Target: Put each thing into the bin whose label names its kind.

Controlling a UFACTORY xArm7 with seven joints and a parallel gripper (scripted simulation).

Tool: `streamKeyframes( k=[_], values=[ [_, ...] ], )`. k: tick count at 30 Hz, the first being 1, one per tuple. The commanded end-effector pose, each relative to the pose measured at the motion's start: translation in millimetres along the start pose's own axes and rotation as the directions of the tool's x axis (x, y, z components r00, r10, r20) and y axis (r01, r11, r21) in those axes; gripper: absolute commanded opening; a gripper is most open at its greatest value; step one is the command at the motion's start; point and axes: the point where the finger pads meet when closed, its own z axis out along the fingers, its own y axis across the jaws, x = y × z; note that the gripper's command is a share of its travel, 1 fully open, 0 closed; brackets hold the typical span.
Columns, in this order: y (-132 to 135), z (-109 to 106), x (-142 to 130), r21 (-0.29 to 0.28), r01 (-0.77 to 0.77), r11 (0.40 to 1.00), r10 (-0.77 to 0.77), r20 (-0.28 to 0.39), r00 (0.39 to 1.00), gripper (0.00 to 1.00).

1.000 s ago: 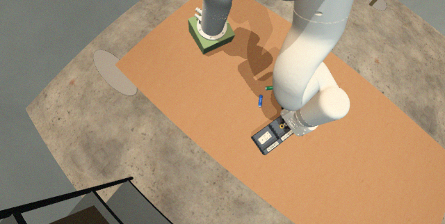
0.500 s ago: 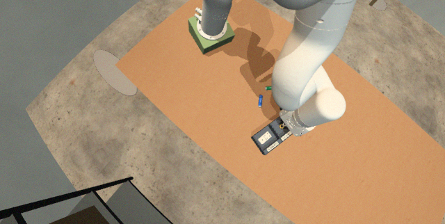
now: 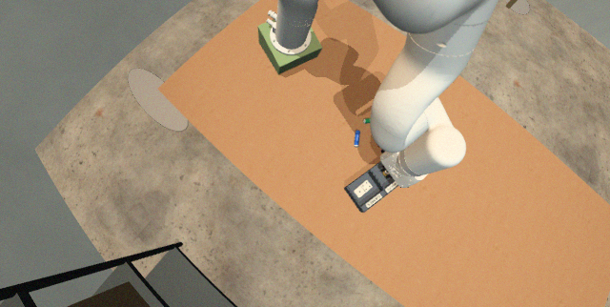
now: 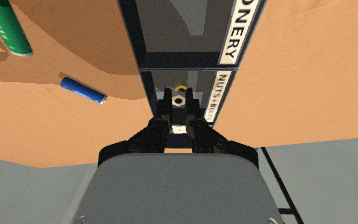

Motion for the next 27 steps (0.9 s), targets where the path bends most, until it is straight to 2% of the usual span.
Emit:
streamKeyframes(
  k=[1,10,11,27],
  values=[
    [2.3,0.6,0.2,-0.004,0.000,1.000,0.000,-0.002,1.000,0.00],
    [2.2,0.6,0.1,-0.004,0.000,1.000,0.000,-0.002,1.000,0.00],
    [2.2,0.6,0.1,-0.004,0.000,1.000,0.000,-0.002,1.000,0.30],
    [2.2,0.6,0.1,-0.004,0.000,1.000,0.000,-0.002,1.000,0.30]
  ],
)
